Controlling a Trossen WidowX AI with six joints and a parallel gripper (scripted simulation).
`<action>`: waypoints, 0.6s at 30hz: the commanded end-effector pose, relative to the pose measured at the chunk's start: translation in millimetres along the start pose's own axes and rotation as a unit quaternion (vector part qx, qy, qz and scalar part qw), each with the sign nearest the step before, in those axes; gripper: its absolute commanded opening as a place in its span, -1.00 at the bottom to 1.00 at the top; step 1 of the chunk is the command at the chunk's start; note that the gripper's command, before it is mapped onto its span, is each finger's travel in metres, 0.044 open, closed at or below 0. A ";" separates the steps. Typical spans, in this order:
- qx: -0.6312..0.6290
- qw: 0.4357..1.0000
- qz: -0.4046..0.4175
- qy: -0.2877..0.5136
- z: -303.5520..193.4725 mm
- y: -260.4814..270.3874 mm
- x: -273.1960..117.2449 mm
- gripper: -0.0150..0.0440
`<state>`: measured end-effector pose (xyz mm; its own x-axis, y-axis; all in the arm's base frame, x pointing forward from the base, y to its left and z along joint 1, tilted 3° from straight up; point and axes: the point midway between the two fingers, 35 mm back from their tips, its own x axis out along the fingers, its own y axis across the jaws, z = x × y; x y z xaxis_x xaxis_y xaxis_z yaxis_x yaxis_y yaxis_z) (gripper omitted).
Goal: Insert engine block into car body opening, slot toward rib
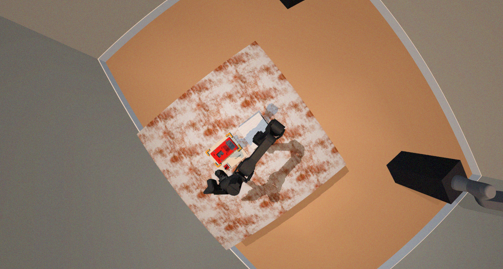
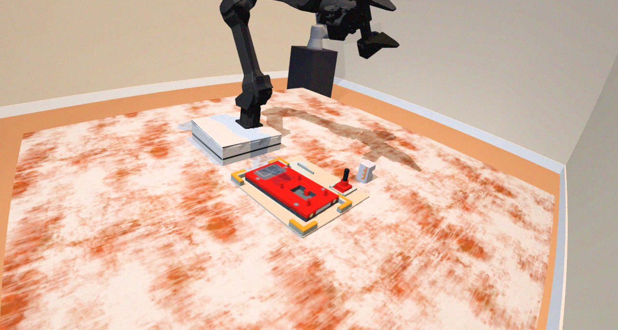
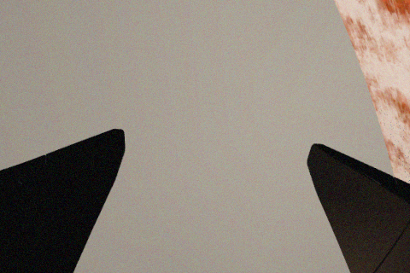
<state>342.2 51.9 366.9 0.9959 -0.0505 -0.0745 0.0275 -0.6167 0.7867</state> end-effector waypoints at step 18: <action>-0.224 0.965 -0.134 -0.023 5.6 -52.3 27.9 1.00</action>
<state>363.1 72.8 329.2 0.9588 0.0080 -0.2839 0.2740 -0.2890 0.9173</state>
